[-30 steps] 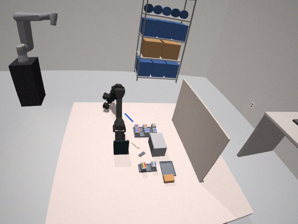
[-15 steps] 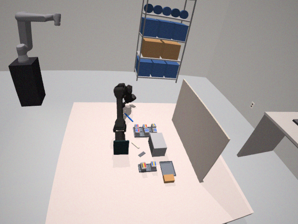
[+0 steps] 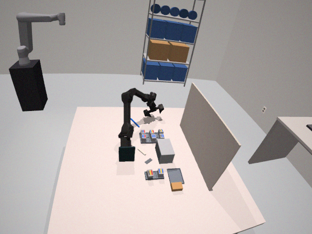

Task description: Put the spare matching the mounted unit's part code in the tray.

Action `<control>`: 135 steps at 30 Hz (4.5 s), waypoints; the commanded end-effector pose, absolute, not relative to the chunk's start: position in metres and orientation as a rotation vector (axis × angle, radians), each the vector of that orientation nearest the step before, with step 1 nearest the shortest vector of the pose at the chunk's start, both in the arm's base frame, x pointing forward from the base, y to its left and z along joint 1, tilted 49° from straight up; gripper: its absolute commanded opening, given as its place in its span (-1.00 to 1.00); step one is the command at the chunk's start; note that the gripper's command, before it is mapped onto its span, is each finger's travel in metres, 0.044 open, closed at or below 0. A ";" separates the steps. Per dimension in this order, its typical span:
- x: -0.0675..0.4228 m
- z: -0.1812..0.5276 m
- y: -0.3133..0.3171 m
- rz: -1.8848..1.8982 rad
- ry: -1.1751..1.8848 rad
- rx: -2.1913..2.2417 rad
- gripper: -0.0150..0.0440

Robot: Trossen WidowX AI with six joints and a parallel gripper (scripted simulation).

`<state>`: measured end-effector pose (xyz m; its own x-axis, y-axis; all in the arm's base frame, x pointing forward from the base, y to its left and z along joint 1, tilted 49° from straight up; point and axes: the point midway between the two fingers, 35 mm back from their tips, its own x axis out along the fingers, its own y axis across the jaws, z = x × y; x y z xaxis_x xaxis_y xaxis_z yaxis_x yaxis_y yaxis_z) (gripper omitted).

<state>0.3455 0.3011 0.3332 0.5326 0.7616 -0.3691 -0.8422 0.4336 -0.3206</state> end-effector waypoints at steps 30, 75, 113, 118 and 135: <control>0.358 0.094 -0.136 0.520 1.358 0.735 1.00; 0.165 0.159 0.039 1.317 0.633 -0.461 1.00; 0.175 0.125 0.088 1.315 0.642 -0.473 0.53; 0.177 0.119 0.093 1.314 0.643 -0.475 0.53; 0.180 0.101 0.114 1.313 0.640 -0.474 0.53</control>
